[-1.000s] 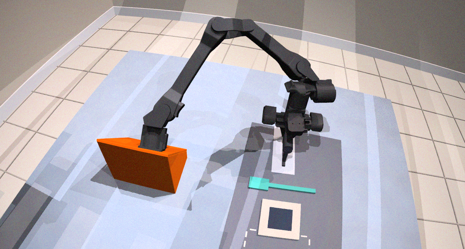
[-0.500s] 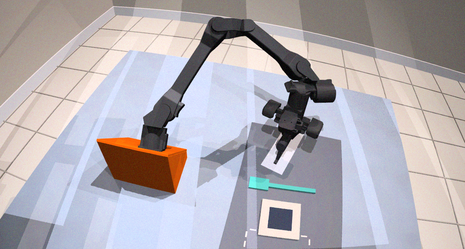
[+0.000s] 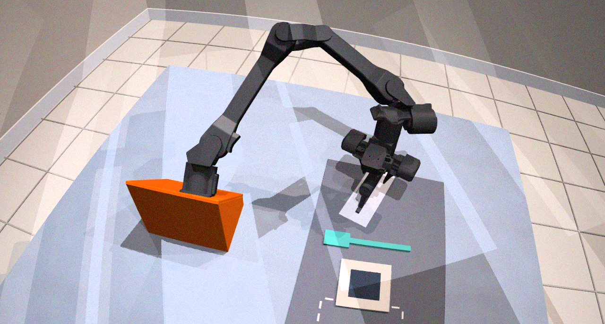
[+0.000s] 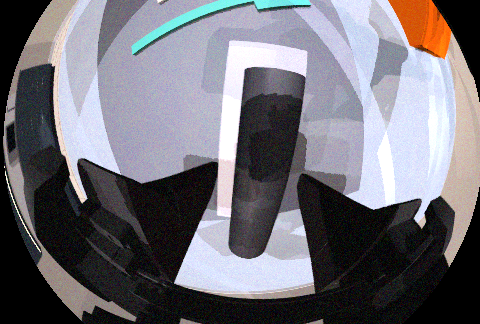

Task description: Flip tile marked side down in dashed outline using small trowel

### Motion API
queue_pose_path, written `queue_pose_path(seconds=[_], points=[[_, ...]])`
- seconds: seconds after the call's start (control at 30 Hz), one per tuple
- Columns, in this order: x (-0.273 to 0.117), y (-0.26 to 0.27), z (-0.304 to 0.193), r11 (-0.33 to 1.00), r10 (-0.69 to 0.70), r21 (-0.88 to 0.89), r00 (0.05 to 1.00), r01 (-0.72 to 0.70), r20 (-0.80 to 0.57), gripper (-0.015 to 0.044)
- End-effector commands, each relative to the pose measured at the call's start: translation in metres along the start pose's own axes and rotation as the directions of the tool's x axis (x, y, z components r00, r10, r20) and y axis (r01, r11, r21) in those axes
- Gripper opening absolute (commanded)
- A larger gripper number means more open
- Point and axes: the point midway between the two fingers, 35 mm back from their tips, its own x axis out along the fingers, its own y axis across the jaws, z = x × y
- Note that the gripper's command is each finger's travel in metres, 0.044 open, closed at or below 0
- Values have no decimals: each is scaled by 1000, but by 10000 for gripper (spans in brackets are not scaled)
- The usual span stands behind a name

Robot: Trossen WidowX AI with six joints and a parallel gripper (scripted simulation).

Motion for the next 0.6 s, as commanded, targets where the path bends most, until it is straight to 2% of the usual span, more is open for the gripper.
queue_pose_path(seconds=[0.0, 0.4, 0.57], points=[[1, -1, 0, 1000, -4, 5, 1000, 4, 0, 270], [-2, -1, 0, 1000, -4, 6, 1000, 4, 1, 270], [-43, -4, 1, 1000, -5, 26, 1000, 5, -2, 270]])
